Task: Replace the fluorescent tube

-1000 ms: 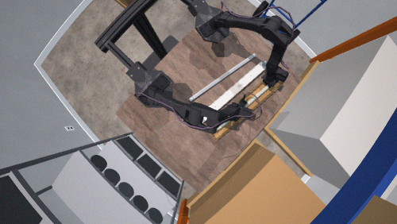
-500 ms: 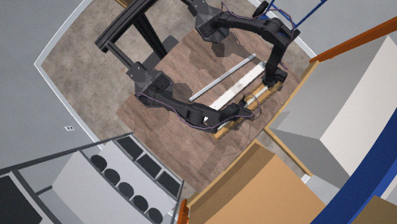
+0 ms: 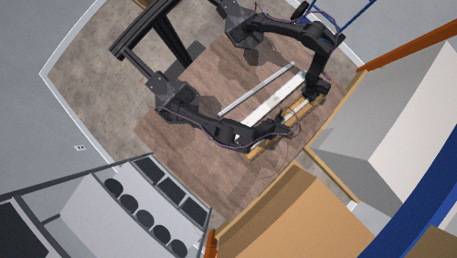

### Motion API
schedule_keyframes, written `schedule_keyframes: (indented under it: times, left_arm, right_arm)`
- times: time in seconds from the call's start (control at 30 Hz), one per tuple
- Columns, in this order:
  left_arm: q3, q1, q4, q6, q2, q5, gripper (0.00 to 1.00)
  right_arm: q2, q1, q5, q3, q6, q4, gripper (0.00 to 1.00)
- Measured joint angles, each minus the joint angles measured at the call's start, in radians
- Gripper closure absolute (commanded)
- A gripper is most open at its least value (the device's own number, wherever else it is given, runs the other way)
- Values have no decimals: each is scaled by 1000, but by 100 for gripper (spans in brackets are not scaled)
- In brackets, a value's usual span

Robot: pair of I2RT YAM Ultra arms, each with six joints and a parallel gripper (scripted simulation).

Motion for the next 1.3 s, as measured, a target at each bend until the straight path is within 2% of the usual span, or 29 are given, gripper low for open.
schedule_keyframes:
  times: [0.17,0.2,0.9,1.3]
  left_arm:
    - [0,0,0,0,0,0,68]
    - [0,0,0,0,0,0,68]
    - [-3,0,1,0,-2,0,68]
    - [-134,6,-11,1,-167,3,68]
  right_arm:
    - [0,0,0,0,0,0,89]
    - [0,0,0,0,0,0,68]
    - [-1,0,1,-2,2,0,68]
    - [-118,41,24,-71,41,-71,68]
